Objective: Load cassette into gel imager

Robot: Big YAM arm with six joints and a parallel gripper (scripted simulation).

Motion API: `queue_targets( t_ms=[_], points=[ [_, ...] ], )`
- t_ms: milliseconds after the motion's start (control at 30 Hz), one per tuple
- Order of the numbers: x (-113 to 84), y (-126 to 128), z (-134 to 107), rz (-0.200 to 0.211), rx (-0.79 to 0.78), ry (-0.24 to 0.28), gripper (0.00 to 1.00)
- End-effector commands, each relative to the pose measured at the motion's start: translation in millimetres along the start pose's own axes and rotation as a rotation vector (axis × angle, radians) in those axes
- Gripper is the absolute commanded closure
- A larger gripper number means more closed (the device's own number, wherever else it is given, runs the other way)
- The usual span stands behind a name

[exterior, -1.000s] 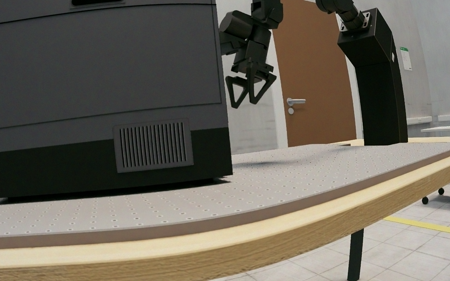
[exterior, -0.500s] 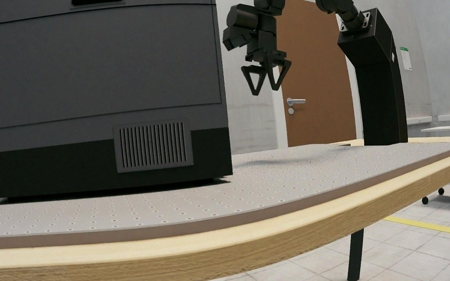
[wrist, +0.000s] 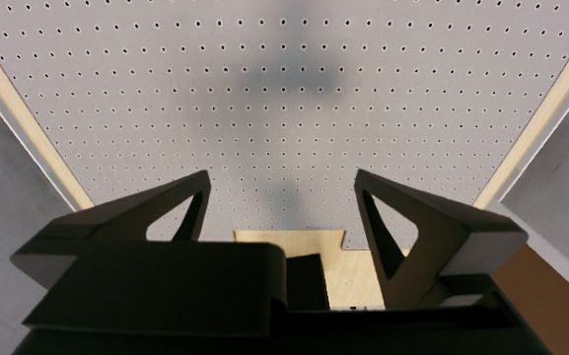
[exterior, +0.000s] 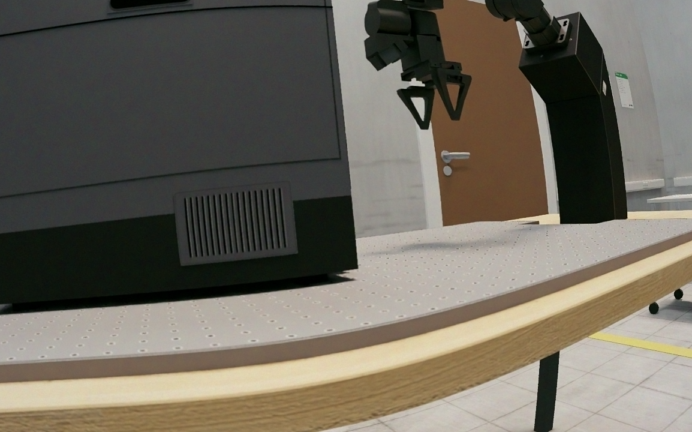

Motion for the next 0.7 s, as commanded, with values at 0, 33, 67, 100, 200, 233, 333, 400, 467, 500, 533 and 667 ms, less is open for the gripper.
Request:
queue_targets(
  t_ms=[0, 33, 67, 100, 200, 233, 333, 400, 467, 500, 533, 667],
  points=[
    [-9.4, -1.2, -6.4, -0.009, -0.008, 0.004, 0.0],
    [-9.4, -1.3, -6.4, -0.009, -0.008, 0.004, 0.0],
    [-6.2, 0.1, -0.7, -0.004, -0.006, -0.004, 0.0],
    [-6.2, 0.1, -0.7, -0.004, -0.006, -0.004, 0.0],
    [-6.2, 0.1, -0.7, -0.004, -0.006, -0.004, 0.0],
    [-6.2, 0.1, -0.7, -0.004, -0.006, -0.004, 0.0],
    [-6.2, 0.1, -0.7, -0.004, -0.006, -0.004, 0.0],
    [-6.2, 0.1, -0.7, -0.004, -0.006, -0.004, 0.0],
    [-6.2, 0.1, -0.7, -0.004, -0.006, -0.004, 0.0],
    [-6.2, 0.1, -0.7, -0.004, -0.006, -0.004, 0.0],
    [-6.2, 0.1, -0.7, -0.004, -0.006, -0.004, 0.0],
    [-6.2, 0.1, -0.7, -0.004, -0.006, -0.004, 0.0]
  ],
)
Point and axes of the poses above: the point where the finger pads meet when closed, its own x axis out along the fingers, its own y axis across the jaws, z = x × y, the point moved 8 cm from there along -x, back along the fingers, and after that the axes turned 15 degrees about -x, right-handed, at the moved point
